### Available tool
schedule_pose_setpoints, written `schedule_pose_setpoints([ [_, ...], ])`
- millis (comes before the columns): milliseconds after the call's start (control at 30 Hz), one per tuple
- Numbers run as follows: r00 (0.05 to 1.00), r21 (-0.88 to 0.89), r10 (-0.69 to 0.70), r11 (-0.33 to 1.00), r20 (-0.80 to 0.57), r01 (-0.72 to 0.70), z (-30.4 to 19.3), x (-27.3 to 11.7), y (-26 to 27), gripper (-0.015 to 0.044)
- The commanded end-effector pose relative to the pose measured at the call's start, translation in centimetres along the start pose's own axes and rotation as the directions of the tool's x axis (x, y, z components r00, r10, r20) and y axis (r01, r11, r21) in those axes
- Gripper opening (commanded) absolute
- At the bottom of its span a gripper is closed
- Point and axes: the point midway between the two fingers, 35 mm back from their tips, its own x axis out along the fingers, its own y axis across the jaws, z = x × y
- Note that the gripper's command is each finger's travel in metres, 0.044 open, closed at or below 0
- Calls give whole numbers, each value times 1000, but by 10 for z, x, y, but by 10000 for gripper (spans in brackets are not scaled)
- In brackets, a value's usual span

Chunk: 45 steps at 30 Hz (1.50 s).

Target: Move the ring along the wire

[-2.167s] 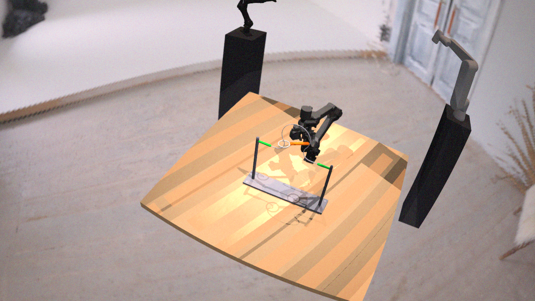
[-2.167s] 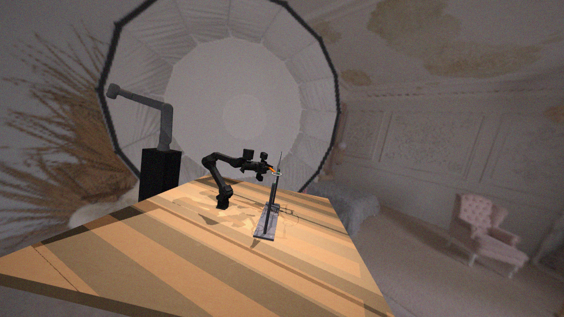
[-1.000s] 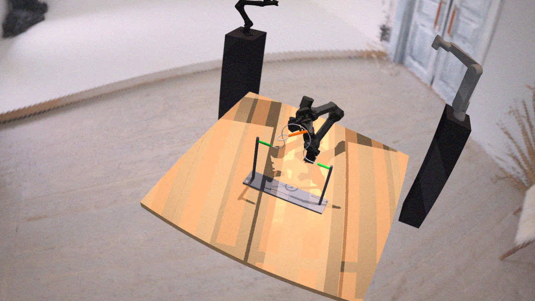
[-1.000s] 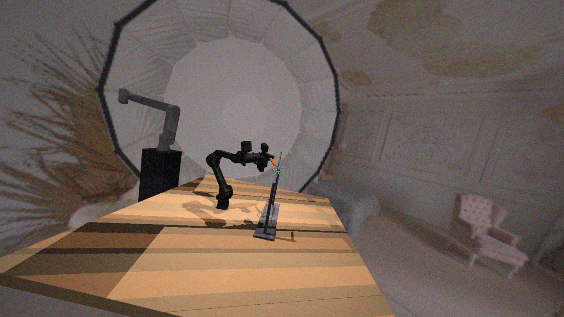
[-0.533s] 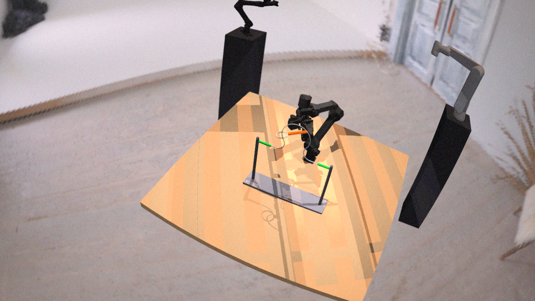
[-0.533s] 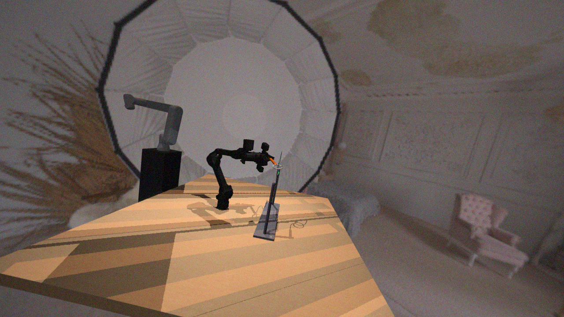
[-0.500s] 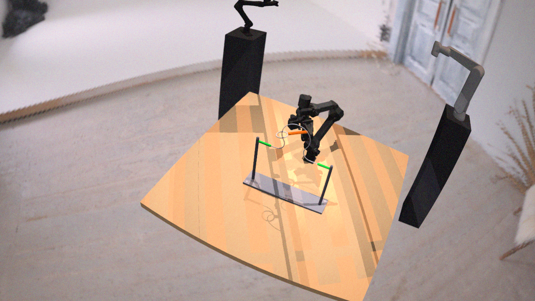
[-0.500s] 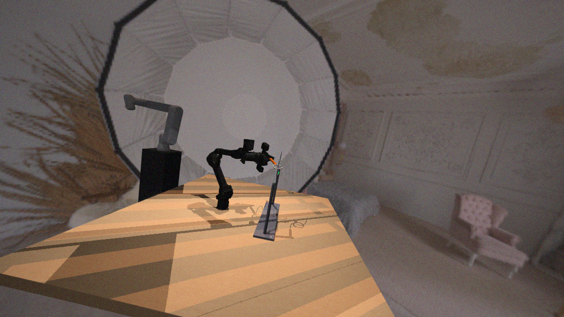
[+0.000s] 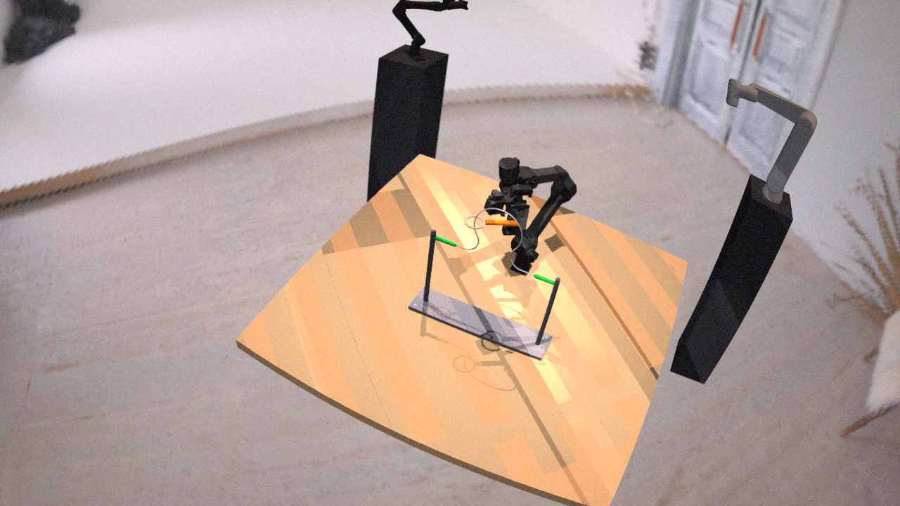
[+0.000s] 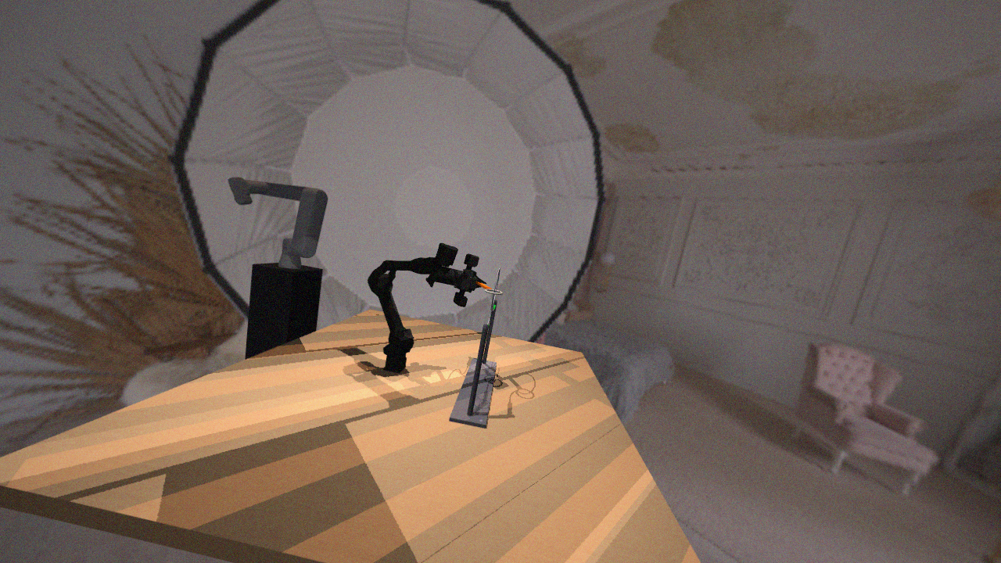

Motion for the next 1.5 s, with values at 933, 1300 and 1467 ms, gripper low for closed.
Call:
schedule_pose_setpoints([
  [933, 966, -342, -242, 903, 92, 259, 4, 1, -19, -150],
  [1300, 940, -445, -311, 828, 142, 341, 7, 0, -25, -150],
  [1467, 923, -495, -343, 780, 172, 382, 9, -1, -28, -150],
])
